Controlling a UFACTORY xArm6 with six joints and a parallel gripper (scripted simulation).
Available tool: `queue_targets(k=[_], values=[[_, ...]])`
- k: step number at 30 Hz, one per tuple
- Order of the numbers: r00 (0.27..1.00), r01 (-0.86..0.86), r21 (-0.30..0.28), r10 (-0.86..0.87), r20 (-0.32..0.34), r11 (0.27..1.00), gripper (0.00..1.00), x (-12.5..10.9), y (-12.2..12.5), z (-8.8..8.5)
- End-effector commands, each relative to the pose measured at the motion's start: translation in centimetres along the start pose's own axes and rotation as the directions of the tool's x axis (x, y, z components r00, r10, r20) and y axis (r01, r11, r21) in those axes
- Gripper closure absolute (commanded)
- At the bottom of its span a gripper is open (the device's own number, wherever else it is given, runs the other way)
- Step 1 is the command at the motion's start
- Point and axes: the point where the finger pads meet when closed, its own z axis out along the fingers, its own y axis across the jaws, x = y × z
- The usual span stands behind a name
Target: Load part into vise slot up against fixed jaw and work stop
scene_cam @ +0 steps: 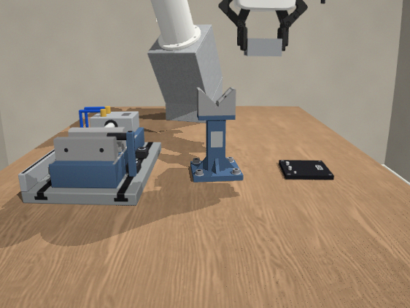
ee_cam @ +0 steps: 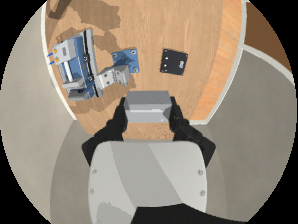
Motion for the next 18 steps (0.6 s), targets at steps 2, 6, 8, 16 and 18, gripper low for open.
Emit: queue_targets(k=[2,6,8,16,18], values=[[0.982,-0.187,-0.001,0.187,0.011,0.982,1.00,-0.1,-1.0,-0.1],[0.956,-0.292,-0.002,0.292,0.012,0.957,1.00,-0.1,-1.6,-0.1],[0.948,-0.318,-0.002,0.318,0.012,0.948,1.00,0.0,-1.7,-0.1],[0.886,-0.463,-0.004,0.463,0.012,0.886,1.00,0.0,-2.6,-0.2],[0.861,-0.508,-0.005,0.508,0.012,0.861,1.00,0.0,-2.8,-0.2]])
